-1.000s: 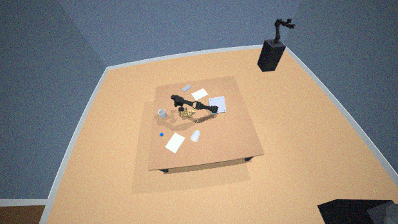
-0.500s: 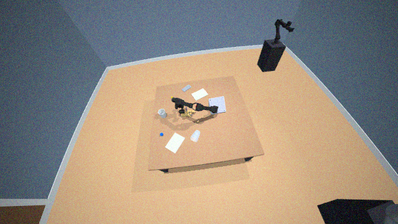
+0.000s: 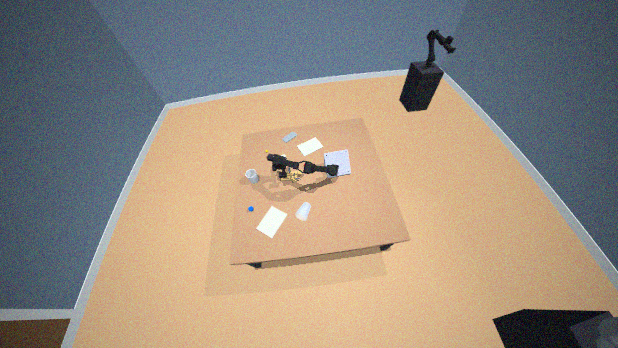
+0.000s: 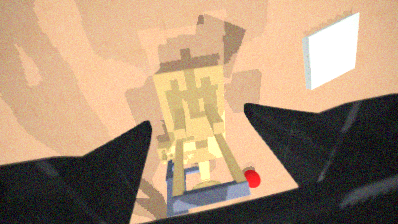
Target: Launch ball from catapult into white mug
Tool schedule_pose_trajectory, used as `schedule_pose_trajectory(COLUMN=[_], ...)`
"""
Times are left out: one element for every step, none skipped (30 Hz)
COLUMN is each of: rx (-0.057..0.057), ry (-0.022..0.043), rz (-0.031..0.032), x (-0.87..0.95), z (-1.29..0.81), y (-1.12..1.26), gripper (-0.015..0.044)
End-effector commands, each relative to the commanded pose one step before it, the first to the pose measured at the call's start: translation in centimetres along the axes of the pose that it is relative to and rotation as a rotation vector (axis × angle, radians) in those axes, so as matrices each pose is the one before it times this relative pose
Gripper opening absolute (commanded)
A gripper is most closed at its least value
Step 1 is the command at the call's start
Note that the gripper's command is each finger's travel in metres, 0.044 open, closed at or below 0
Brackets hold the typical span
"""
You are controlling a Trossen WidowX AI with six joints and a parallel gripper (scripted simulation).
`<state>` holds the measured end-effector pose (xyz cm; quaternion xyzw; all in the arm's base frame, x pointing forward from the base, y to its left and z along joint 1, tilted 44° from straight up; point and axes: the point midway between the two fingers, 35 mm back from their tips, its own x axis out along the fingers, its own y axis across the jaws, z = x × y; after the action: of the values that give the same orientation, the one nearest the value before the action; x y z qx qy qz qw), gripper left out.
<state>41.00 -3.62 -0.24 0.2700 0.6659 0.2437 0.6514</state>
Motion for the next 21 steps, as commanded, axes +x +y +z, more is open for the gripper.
schedule_pose_trajectory(rx=[0.0091,0.0000,0.0000,0.0000,0.0000,0.0000,0.0000,0.0000,0.0000,0.0000,0.0000,0.0000,0.0000,0.0000,0.0000,0.0000,0.0000,0.0000,0.0000,-0.0096,0.0000], ry=[0.00956,0.00000,0.00000,0.00000,0.00001,0.00001,0.00001,0.00001,0.00002,0.00002,0.00002,0.00002,0.00002,0.00001,0.00000,0.00000,0.00000,0.00000,0.00000,-0.00649,0.00000], rz=[0.00668,0.00009,0.00009,0.00010,0.00010,0.00011,0.00012,0.00012,0.00013,0.00013,0.00014,0.00014,0.00012,0.00007,0.00002,0.00000,0.00000,0.00000,0.00000,-0.00564,0.00000], x=[0.924,0.162,0.162,0.162,0.162,0.162,0.162,0.161,0.161,0.161,0.161,0.160,0.129,0.078,0.026,0.000,0.000,0.000,0.000,-0.310,0.000], z=[-0.266,-0.004,-0.005,-0.006,-0.006,-0.007,-0.008,-0.009,-0.010,-0.011,-0.012,-0.013,-0.011,-0.007,-0.002,0.000,0.000,0.000,0.000,0.236,0.000], y=[0.085,0.003,0.003,0.003,0.003,0.004,0.004,0.004,0.004,0.004,0.005,0.005,0.004,0.003,0.001,0.000,0.000,0.000,0.000,-0.015,0.000], gripper=[0.0440,0.0440,0.0440,0.0440,0.0440,0.0440,0.0440,0.0440,0.0440,0.0440,0.0440,0.0440,0.0440,0.0440,0.0440,0.0440,0.0440,0.0440,0.0440,0.0414,0.0387])
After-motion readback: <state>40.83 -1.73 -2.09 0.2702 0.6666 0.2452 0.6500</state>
